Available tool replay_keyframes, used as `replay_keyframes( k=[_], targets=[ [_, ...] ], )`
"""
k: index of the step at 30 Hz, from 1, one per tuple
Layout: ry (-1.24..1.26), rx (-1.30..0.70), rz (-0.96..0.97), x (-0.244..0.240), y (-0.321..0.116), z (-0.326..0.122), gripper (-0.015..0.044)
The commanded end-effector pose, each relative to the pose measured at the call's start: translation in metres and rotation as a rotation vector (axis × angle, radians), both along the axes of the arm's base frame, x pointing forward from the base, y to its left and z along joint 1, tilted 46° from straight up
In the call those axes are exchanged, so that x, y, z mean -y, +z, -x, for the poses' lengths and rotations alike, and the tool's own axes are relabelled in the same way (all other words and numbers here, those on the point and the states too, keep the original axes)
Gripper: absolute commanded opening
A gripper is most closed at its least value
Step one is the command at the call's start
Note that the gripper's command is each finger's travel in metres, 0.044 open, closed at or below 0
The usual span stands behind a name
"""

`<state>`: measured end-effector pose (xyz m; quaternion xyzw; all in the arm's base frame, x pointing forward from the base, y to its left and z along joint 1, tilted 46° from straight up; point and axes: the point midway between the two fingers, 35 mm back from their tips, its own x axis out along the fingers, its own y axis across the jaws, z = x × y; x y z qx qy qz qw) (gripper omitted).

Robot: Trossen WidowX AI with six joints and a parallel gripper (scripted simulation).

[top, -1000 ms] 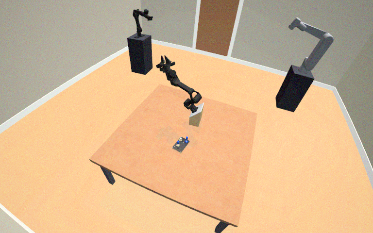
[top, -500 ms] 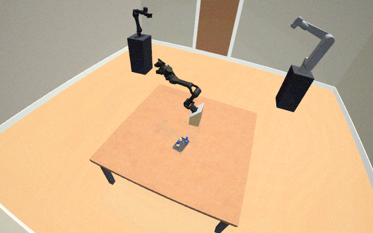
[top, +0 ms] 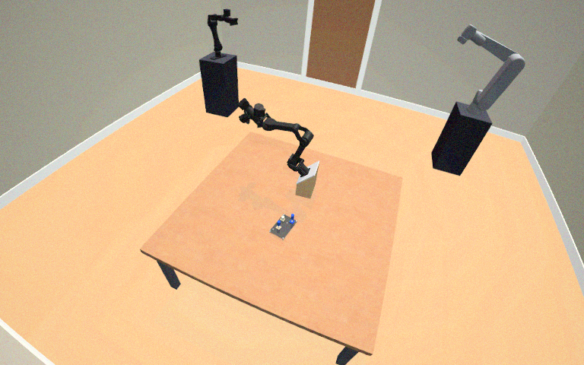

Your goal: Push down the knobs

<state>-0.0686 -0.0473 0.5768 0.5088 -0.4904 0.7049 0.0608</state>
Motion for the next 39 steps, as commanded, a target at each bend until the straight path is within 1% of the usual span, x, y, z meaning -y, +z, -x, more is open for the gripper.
replay_keyframes(
  k=[1,8,20,30,34,39],
  targets=[
    [0.085,0.006,-0.049,0.025,-0.002,-0.003,0.0],
    [0.216,0.045,-0.108,0.059,-0.009,-0.007,0.0],
    [0.563,0.254,-0.193,0.131,-0.034,-0.029,0.0],
    [0.821,0.463,-0.284,0.183,-0.064,-0.063,0.0],
    [0.878,0.467,-0.36,0.197,-0.077,-0.083,0.0],
    [0.948,0.52,-0.412,0.211,-0.089,-0.101,0.0]
  ],
)
